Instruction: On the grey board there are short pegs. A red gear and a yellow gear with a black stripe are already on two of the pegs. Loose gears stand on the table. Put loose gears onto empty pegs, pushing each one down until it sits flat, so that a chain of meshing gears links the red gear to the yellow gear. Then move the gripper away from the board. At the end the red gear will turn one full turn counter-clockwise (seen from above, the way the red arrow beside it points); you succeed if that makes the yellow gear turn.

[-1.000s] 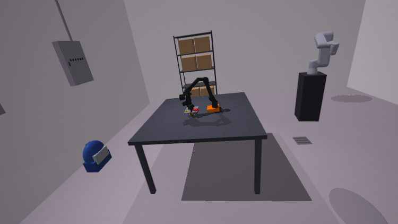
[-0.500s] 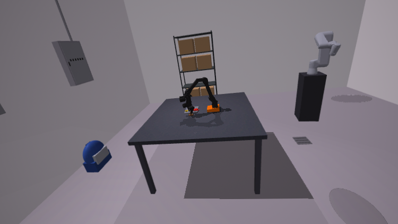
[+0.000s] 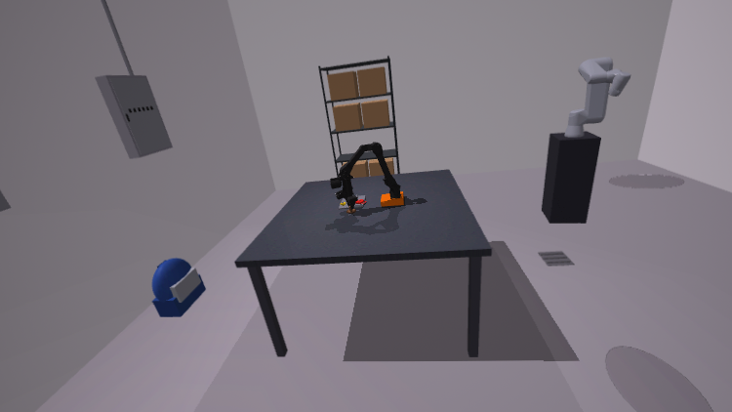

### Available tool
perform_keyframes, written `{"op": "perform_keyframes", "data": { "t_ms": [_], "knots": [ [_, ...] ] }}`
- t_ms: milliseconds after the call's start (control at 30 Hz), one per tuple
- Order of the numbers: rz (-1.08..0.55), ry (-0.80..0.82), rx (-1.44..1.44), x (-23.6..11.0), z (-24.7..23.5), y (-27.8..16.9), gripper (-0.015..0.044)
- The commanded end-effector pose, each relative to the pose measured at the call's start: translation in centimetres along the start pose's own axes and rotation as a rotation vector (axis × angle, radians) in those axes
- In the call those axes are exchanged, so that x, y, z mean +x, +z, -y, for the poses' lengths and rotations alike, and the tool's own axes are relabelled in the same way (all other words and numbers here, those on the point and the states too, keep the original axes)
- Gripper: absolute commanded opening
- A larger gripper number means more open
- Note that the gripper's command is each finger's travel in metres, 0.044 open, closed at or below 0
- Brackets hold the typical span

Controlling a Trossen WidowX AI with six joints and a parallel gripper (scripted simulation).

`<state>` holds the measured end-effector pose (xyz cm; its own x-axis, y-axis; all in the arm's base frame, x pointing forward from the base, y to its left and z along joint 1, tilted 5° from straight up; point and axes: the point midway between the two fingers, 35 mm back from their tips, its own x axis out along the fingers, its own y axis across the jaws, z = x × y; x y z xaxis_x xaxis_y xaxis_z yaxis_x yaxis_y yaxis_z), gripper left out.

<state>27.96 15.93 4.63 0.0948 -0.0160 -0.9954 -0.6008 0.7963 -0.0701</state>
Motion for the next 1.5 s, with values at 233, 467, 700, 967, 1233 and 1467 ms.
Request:
{"op": "perform_keyframes", "data": {
  "t_ms": [233, 467, 700, 967, 1233, 1467],
  "knots": [
    [-0.001, -0.005, -0.003, 0.1, 0.1, 0.0, 0.004],
    [-0.001, -0.005, -0.003, 0.1, 0.1, 0.0, 0.0],
    [0.0, -0.005, -0.003, -1.2, 0.1, 0.3, 0.0],
    [0.0, -0.005, -0.003, -3.0, 0.2, 0.7, 0.0],
    [0.0, -0.005, -0.003, -4.9, 0.3, 0.9, 0.0],
    [0.001, -0.005, -0.003, -6.6, 0.3, 0.9, 0.0]
  ]
}}
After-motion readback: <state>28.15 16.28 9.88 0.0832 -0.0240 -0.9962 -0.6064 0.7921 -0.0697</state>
